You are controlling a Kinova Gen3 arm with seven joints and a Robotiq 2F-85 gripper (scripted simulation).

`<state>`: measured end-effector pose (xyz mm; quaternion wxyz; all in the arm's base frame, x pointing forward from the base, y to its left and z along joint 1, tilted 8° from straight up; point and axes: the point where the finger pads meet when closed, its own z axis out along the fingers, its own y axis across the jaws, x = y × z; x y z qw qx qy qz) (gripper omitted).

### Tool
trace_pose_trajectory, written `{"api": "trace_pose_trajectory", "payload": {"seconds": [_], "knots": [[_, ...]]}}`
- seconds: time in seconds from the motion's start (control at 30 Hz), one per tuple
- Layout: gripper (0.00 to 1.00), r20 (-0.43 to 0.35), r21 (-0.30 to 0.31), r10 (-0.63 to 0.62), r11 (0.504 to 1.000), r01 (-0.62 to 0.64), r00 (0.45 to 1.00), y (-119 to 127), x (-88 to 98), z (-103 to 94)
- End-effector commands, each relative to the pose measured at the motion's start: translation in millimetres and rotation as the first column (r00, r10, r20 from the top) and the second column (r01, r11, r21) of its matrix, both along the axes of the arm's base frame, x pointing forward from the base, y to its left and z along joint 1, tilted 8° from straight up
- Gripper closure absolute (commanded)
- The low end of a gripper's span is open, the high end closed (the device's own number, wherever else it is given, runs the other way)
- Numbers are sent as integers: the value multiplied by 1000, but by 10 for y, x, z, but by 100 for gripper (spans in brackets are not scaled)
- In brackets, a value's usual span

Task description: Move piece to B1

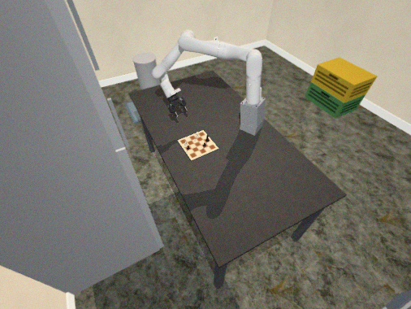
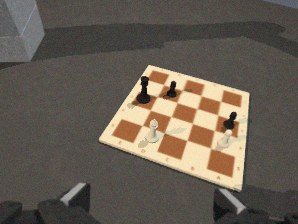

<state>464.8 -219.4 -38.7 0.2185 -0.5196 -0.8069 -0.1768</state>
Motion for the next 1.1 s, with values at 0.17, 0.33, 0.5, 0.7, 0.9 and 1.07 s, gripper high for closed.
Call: {"api": "trace_pose_trajectory", "payload": {"seconds": [0.17, 0.33, 0.5, 0.7, 0.9, 1.07], "knots": [[0, -48, 76, -243, 966, 246, 969, -435, -8, -683], [0, -57, 95, -300, 948, 304, 952, -520, 14, -804], [0, -64, 110, -343, 931, 348, 937, -586, 27, -898], [0, -64, 112, -348, 929, 353, 935, -593, 28, -909], [0, -64, 112, -348, 929, 353, 935, -593, 28, -909], [0, -64, 112, -348, 929, 353, 935, -593, 28, -909]]}}
